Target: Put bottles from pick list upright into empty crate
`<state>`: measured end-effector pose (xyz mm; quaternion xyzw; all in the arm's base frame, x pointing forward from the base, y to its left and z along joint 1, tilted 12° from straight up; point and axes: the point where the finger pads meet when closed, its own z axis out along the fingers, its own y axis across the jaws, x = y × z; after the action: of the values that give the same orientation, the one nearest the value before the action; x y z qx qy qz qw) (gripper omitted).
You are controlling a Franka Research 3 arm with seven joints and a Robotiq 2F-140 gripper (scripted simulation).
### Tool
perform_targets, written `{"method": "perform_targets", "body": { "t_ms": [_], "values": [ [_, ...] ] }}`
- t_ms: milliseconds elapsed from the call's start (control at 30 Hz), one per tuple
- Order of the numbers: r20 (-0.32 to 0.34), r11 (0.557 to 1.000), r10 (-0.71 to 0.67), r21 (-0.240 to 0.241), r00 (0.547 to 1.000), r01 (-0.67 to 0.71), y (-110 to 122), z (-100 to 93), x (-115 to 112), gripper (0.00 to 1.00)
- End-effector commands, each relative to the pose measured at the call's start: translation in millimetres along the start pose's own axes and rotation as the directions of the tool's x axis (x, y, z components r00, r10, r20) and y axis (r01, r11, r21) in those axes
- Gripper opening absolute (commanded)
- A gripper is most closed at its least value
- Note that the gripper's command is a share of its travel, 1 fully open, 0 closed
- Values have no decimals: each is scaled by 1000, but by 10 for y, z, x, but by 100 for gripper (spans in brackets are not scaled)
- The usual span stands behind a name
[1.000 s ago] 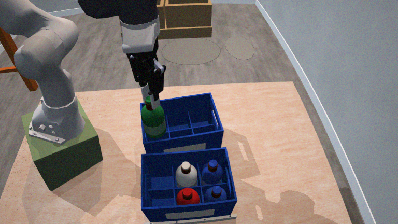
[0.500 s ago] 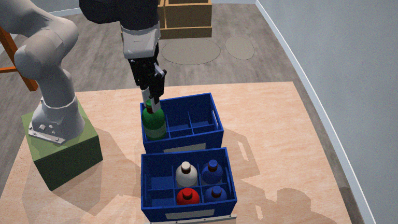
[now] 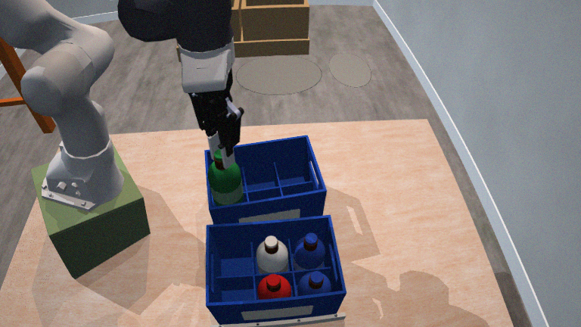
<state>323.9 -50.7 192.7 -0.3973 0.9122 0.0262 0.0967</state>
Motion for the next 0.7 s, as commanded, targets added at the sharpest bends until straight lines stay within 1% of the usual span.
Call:
{"method": "perform_targets", "body": {
  "t_ms": [0, 667],
  "values": [
    [12, 1000, 1, 13, 1000, -1, -47, -3, -38, 0],
    [12, 1000, 1, 13, 1000, -1, -51, 167, -39, 0]
  ]
}}
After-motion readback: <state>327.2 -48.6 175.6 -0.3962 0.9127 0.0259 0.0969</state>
